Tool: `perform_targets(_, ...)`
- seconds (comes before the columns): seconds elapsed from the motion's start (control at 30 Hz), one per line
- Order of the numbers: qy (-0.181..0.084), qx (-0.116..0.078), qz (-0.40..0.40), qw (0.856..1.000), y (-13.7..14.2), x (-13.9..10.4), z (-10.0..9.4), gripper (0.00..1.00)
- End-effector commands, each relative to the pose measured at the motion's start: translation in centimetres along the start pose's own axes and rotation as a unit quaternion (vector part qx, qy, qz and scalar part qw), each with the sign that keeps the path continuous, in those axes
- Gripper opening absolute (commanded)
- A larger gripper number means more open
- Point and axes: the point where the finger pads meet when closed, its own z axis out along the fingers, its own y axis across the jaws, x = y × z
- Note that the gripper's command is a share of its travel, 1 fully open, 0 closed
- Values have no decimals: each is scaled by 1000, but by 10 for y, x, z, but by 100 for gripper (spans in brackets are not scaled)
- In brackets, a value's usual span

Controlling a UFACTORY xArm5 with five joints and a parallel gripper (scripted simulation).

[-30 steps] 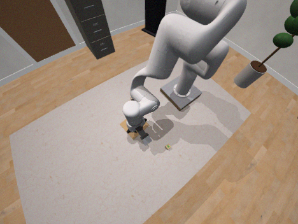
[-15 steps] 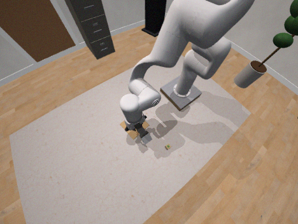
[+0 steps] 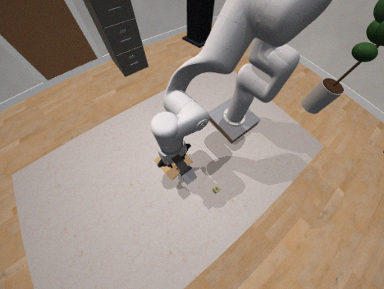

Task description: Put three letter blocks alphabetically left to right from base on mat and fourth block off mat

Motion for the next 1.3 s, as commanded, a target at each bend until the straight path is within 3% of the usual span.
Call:
perform_targets(0.0, 0, -2, 0, 1000, 1, 0, -2, 100)
perform_targets(0.63, 0, -2, 0, 1000, 1, 0, -2, 100)
perform_targets(0.9, 0, -2, -1, 1000, 0, -4, 7, 100)
perform_targets(0.93, 0, -2, -1, 1000, 0, -4, 7, 63)
perform_targets(1.27, 0, -2, -1, 1000, 0, -4, 7, 63)
